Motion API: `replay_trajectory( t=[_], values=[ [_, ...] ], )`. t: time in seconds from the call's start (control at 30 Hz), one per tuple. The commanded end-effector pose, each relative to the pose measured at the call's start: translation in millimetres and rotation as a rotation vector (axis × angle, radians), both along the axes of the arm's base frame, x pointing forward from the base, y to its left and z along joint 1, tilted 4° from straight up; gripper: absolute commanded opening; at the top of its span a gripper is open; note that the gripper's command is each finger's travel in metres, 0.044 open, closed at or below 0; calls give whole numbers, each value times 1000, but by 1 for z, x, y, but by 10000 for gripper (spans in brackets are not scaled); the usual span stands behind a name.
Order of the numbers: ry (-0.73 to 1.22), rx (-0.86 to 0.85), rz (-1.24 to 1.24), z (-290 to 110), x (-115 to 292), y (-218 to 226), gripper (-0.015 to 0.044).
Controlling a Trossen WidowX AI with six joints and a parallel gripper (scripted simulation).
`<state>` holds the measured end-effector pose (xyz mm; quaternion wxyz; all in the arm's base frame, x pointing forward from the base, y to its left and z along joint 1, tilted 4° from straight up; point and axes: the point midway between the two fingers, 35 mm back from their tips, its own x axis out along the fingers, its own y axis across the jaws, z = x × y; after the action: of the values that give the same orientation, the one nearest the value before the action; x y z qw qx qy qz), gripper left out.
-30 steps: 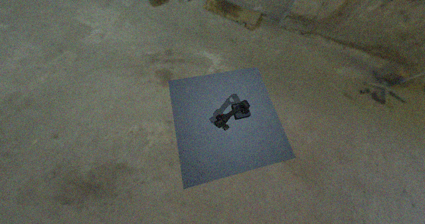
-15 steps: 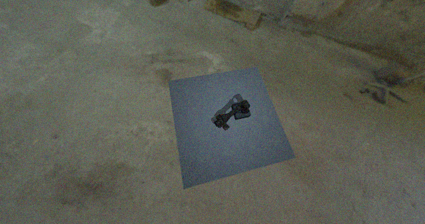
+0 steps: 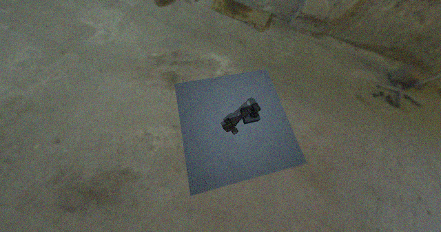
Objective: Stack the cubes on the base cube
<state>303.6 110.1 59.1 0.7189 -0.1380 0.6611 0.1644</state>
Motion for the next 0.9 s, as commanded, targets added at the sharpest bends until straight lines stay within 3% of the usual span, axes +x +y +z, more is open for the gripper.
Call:
replay_trajectory(
  t=[0.0,0.1,0.87],
  values=[
    [-4,2,2,4,1,0,205],
    [-4,-5,61,3,-1,-8,265],
    [-50,-85,987,36,-46,-109,265]
  ],
)
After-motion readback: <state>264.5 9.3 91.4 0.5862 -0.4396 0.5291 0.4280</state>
